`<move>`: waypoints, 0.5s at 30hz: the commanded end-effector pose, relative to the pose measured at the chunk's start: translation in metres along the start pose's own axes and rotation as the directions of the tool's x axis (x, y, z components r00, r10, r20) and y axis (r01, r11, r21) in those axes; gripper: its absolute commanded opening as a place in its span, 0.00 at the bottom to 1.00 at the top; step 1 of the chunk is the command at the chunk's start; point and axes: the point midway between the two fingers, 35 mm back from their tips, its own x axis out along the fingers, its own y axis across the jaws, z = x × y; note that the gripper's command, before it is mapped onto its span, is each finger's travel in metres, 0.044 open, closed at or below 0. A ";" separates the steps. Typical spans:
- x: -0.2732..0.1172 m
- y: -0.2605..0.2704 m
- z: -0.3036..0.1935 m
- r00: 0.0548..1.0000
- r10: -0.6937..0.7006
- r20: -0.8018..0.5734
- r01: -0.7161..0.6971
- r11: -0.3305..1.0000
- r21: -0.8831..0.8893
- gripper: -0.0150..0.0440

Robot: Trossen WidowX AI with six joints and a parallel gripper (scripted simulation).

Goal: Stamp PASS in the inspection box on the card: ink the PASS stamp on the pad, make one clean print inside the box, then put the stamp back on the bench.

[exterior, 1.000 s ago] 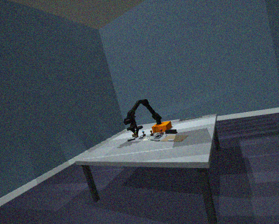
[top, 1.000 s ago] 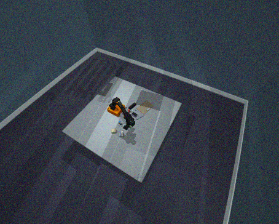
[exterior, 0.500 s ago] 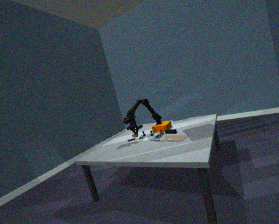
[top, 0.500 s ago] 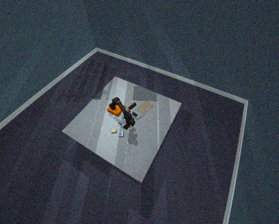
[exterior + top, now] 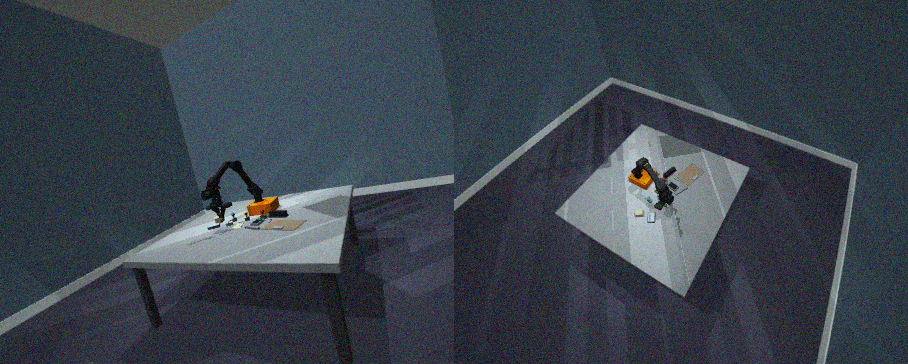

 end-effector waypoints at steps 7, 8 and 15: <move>-0.006 -0.001 0.000 1.000 -0.007 0.000 0.007 1.000 0.006 0.25; -0.007 -0.001 0.000 1.000 -0.007 0.000 0.007 1.000 0.006 0.25; -0.009 0.004 0.000 1.000 -0.008 0.000 0.008 1.000 0.006 0.25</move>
